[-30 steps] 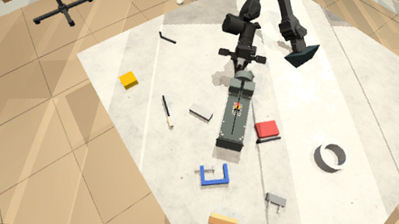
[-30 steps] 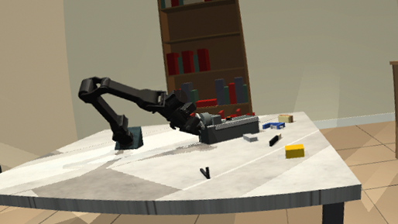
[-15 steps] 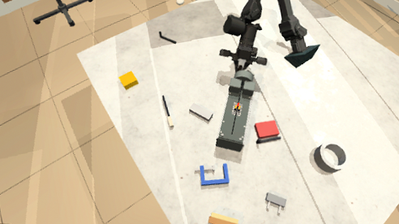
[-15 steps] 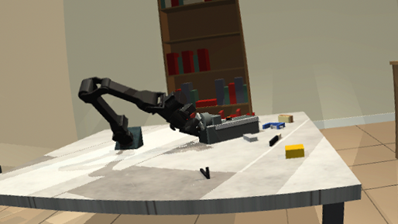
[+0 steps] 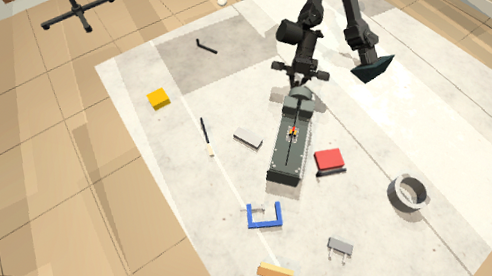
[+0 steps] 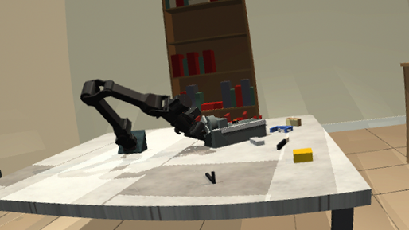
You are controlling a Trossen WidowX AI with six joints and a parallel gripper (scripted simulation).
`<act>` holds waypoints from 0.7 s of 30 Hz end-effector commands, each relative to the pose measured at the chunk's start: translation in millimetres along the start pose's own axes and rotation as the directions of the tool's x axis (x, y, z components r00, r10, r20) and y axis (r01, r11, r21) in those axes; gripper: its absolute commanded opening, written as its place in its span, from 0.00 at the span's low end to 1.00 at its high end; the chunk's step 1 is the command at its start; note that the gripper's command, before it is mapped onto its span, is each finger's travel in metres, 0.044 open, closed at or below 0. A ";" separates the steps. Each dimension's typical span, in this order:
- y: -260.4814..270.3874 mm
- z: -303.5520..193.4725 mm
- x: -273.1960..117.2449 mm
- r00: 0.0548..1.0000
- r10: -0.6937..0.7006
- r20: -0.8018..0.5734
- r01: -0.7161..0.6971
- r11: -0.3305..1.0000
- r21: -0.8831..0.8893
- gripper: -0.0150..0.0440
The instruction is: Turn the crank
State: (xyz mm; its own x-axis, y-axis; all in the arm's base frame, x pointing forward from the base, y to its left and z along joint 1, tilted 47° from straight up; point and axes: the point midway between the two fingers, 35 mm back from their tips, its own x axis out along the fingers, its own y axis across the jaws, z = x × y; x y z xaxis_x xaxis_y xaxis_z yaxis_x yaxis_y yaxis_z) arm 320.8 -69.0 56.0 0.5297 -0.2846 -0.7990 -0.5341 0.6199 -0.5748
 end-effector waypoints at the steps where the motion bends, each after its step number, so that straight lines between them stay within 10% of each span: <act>1: 7.5 -4.0 4.2 1.000 0.017 -0.013 -0.017 1.000 -0.006 0.25; 21: 9.2 -4.5 4.9 1.000 0.017 -0.013 -0.017 1.000 -0.006 0.25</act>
State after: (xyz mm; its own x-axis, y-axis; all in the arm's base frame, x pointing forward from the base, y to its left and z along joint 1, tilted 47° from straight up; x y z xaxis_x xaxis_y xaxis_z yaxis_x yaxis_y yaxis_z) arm 320.0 -69.0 54.1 0.5297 -0.2870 -0.7982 -0.5336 0.6187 -0.5766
